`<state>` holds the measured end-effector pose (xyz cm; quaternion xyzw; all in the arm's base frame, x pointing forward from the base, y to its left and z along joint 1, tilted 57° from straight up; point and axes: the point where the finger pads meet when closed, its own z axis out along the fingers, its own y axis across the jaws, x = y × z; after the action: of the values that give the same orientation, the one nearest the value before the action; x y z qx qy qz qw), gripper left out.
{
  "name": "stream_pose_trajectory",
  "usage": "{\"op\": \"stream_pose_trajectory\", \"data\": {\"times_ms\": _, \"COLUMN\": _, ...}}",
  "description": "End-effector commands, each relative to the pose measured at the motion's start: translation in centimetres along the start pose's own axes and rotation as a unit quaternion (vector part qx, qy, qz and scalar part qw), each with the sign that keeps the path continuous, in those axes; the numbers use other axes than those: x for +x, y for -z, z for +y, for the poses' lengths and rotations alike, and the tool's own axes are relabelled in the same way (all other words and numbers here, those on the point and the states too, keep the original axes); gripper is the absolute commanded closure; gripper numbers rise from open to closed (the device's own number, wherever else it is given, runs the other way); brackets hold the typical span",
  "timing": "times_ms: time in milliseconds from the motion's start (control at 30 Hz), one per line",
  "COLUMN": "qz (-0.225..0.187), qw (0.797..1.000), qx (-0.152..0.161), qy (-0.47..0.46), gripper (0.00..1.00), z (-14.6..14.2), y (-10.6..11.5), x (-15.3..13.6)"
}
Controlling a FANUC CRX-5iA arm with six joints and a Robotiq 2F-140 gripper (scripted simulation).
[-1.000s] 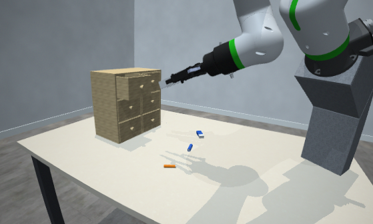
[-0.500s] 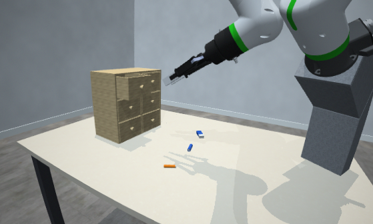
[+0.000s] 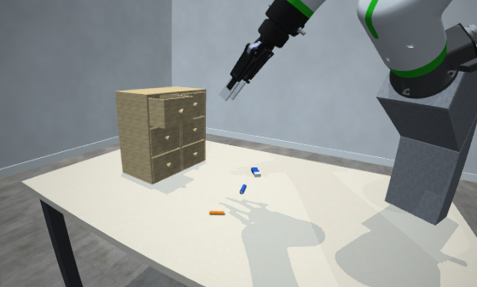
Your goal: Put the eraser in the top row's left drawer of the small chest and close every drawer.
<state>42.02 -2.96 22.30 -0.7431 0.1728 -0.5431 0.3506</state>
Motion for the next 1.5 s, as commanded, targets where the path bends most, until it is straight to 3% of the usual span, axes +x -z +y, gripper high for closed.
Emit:
{"op": "stream_pose_trajectory", "data": {"times_ms": 0, "qz": -0.138, "qw": 0.990, "qx": -0.005, "qy": -0.011, "gripper": 0.80, "z": -1.1, "y": 2.6, "x": -0.7}}
{"op": "stream_pose_trajectory", "data": {"times_ms": 100, "qz": -0.157, "qw": 0.988, "qx": -0.005, "qy": -0.012, "gripper": 0.80, "z": -1.1, "y": 3.0, "x": -0.8}}
{"op": "stream_pose_trajectory", "data": {"times_ms": 133, "qz": -0.197, "qw": 0.980, "qx": -0.005, "qy": -0.013, "gripper": 0.80, "z": -1.1, "y": 3.4, "x": -0.9}}
{"op": "stream_pose_trajectory", "data": {"times_ms": 267, "qz": -0.255, "qw": 0.967, "qx": -0.004, "qy": -0.014, "gripper": 0.80, "z": -1.1, "y": 4.8, "x": -1.1}}
{"op": "stream_pose_trajectory", "data": {"times_ms": 500, "qz": -0.310, "qw": 0.951, "qx": -0.004, "qy": -0.014, "gripper": 0.80, "z": -1.1, "y": 6.1, "x": -1.3}}
{"op": "stream_pose_trajectory", "data": {"times_ms": 1233, "qz": -0.319, "qw": 0.947, "qx": -0.004, "qy": -0.016, "gripper": 0.80, "z": -1.1, "y": 6.2, "x": -1.3}}
{"op": "stream_pose_trajectory", "data": {"times_ms": 1333, "qz": -0.317, "qw": 0.948, "qx": -0.006, "qy": -0.040, "gripper": 0.80, "z": 0.0, "y": 4.7, "x": -1.0}}
{"op": "stream_pose_trajectory", "data": {"times_ms": 1433, "qz": -0.312, "qw": 0.945, "qx": -0.013, "qy": -0.099, "gripper": 0.80, "z": 2.7, "y": 0.7, "x": -0.8}}
{"op": "stream_pose_trajectory", "data": {"times_ms": 1467, "qz": -0.312, "qw": 0.945, "qx": -0.013, "qy": -0.099, "gripper": 0.80, "z": 2.7, "y": 0.7, "x": -0.8}}
